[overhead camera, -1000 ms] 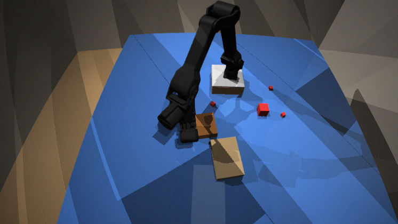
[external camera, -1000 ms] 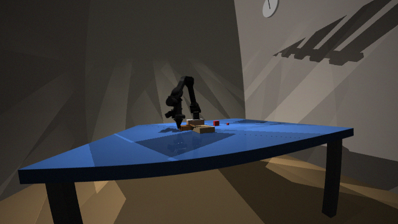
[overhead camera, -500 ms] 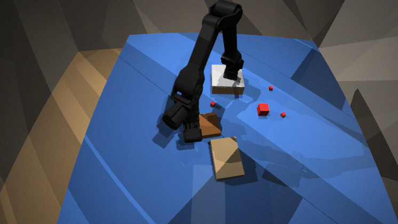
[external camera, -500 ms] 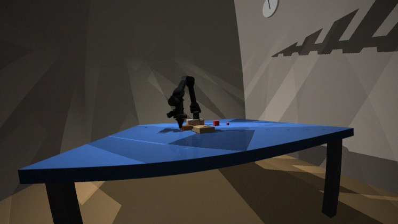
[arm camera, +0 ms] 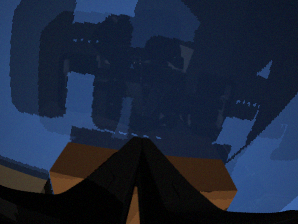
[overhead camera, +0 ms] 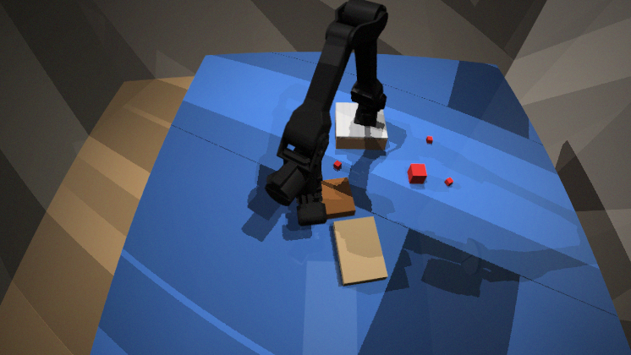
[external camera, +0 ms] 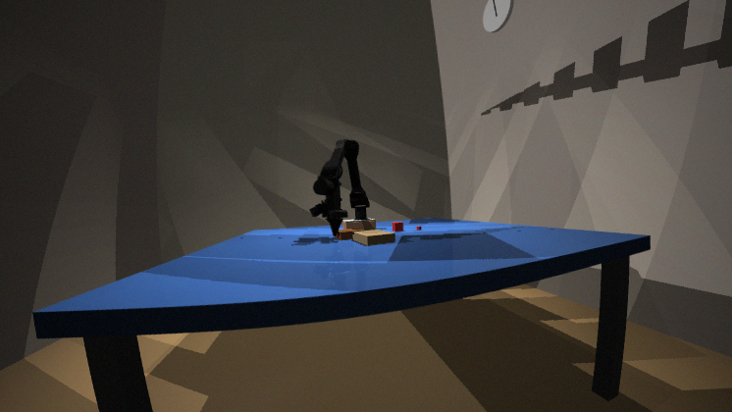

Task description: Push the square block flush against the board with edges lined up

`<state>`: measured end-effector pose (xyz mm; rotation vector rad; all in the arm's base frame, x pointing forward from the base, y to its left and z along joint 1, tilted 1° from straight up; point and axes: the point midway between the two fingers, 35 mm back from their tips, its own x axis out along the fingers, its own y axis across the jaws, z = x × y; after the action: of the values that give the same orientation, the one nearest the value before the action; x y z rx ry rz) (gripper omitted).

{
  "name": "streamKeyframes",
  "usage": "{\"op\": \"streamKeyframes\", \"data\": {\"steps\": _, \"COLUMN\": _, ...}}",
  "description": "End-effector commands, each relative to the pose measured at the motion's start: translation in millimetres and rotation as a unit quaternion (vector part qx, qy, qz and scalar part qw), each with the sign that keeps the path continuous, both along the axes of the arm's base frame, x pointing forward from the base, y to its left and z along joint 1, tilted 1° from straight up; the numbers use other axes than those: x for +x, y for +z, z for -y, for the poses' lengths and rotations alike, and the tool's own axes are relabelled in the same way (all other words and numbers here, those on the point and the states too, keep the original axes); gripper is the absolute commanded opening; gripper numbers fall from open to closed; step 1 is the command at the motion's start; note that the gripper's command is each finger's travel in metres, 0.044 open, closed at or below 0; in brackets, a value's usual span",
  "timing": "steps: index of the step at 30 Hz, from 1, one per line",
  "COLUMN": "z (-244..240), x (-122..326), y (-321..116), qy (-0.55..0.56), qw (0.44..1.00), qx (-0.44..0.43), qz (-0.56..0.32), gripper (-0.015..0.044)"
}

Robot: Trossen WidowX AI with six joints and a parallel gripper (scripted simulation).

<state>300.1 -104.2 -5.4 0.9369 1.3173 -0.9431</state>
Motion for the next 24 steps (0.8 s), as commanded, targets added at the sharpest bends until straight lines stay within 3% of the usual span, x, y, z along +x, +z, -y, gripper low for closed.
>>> {"op": "streamKeyframes", "data": {"steps": 1, "z": -8, "x": -6, "y": -4, "qy": 0.0, "qw": 1.0, "qx": 0.007, "qz": -0.009, "gripper": 0.0}}
{"op": "streamKeyframes", "data": {"steps": 24, "z": -26, "x": -15, "y": -5, "qy": 0.0, "qw": 1.0, "qx": 0.008, "qz": -0.009, "gripper": 0.0}}
